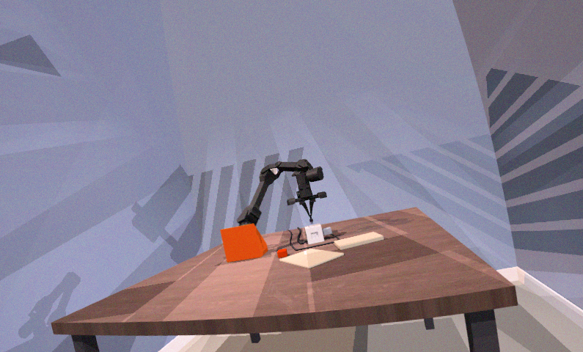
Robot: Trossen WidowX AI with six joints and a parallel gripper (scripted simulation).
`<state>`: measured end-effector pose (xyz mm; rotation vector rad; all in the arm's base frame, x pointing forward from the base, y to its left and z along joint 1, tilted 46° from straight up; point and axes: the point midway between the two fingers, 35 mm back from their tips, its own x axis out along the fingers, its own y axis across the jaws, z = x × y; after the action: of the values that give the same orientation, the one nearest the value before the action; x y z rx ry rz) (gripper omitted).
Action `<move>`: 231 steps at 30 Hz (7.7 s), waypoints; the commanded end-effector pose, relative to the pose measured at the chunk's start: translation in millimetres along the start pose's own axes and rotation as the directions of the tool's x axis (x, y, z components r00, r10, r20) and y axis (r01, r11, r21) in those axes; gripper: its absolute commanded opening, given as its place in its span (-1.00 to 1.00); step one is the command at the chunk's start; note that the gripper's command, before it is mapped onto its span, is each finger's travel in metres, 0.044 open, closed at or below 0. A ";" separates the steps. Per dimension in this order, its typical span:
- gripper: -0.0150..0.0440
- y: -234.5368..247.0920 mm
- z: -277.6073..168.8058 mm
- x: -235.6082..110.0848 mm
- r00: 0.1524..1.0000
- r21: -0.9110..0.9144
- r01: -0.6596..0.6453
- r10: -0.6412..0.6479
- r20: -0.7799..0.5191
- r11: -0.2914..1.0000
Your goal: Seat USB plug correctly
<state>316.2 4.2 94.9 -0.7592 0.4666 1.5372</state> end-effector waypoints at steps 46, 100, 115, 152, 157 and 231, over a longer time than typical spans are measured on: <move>-0.49 0.0 -0.1 -8.0 1.000 0.716 0.000 0.000 0.000 0.698; -0.49 -0.1 -0.1 -8.0 1.000 0.801 0.000 0.000 -0.001 -0.598; -0.49 -0.1 -0.1 -8.0 1.000 0.511 0.000 0.000 -0.001 -0.859; -0.49 -0.1 0.4 -7.7 1.000 0.009 0.000 0.000 0.003 -1.000; -0.49 -0.1 0.7 -7.1 1.000 0.008 0.000 0.000 0.007 -1.000; -0.49 -0.6 5.6 1.5 0.998 0.004 -0.001 -0.001 0.067 -1.000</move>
<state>316.1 8.2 97.5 1.6794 1.7971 -0.4873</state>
